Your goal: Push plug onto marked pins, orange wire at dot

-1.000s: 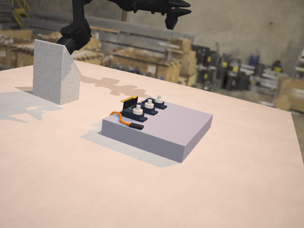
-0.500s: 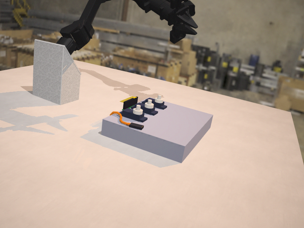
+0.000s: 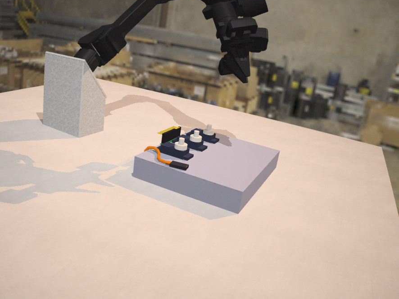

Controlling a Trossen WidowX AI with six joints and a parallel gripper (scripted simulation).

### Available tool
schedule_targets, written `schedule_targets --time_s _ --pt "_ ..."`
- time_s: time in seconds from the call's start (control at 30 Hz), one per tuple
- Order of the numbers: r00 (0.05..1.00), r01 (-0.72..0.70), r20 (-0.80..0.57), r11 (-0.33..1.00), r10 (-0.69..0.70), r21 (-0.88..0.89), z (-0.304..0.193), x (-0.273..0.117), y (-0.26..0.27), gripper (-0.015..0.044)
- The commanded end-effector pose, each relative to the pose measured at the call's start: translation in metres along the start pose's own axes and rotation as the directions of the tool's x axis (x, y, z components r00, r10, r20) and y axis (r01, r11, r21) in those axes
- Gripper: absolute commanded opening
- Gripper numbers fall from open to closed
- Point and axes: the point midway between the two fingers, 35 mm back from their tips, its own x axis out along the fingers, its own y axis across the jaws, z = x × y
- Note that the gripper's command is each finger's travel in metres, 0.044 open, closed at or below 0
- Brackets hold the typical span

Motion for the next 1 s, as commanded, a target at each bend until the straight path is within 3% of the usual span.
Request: schedule_targets --time_s 0.0,0.33,0.67,0.97 --pt "0.988 -0.104 -0.112 0.994 0.107 0.033 -0.025 0.030 -0.011 0.0115" --pt "0.891 -0.316 -0.276 0.929 0.360 0.191 -0.091 0.085 -0.023 0.0115" --pt "0.737 -0.479 -0.292 0.776 0.610 0.410 -0.160 0.125 -0.025 0.0115" --pt "0.713 -0.497 -0.282 0.746 0.642 0.443 -0.171 0.131 -0.023 0.0115"
